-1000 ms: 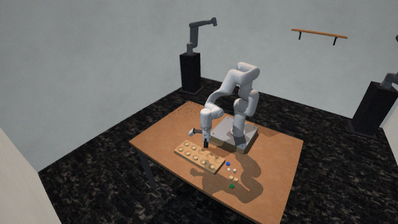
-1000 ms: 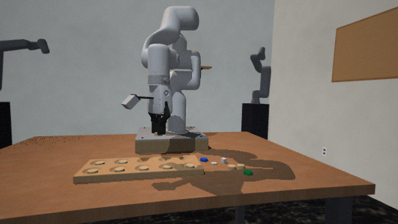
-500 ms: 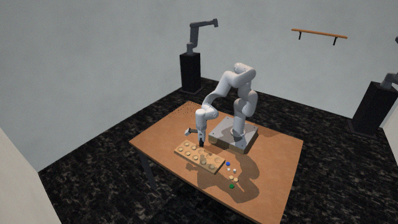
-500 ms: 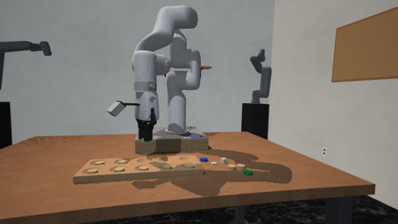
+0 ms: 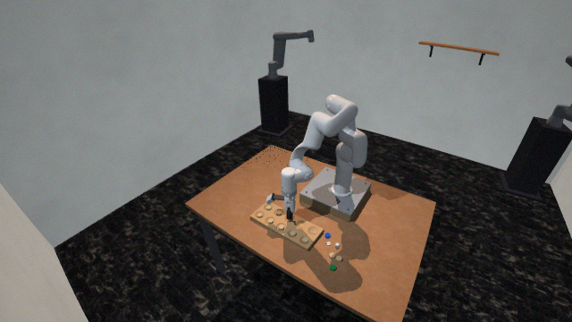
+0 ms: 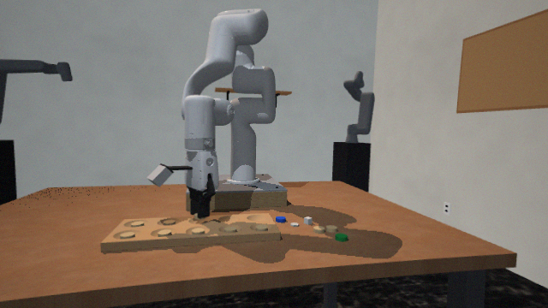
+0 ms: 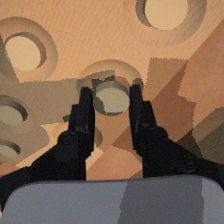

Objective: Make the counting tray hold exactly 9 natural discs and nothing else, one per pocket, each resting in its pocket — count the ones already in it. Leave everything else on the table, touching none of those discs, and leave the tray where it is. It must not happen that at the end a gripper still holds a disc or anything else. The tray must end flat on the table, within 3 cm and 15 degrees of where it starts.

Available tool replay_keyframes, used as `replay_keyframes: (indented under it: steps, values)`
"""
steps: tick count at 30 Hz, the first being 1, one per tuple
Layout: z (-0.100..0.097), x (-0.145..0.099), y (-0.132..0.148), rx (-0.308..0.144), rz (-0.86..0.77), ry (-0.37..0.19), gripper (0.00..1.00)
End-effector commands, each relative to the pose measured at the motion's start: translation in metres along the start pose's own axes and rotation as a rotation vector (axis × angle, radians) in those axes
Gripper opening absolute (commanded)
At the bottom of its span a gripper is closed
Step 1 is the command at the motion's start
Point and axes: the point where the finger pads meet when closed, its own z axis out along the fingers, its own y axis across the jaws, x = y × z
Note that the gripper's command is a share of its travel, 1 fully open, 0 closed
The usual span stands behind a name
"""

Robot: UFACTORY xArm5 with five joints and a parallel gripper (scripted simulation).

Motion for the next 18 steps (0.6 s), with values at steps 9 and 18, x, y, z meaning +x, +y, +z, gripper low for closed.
replay_keyframes:
  steps: [9, 18]
  values:
    - [0.0123, 0.0005, -0.0003, 0.001, 0.000, 0.001, 0.00]
    - [0.0123, 0.0005, -0.0003, 0.001, 0.000, 0.001, 0.00]
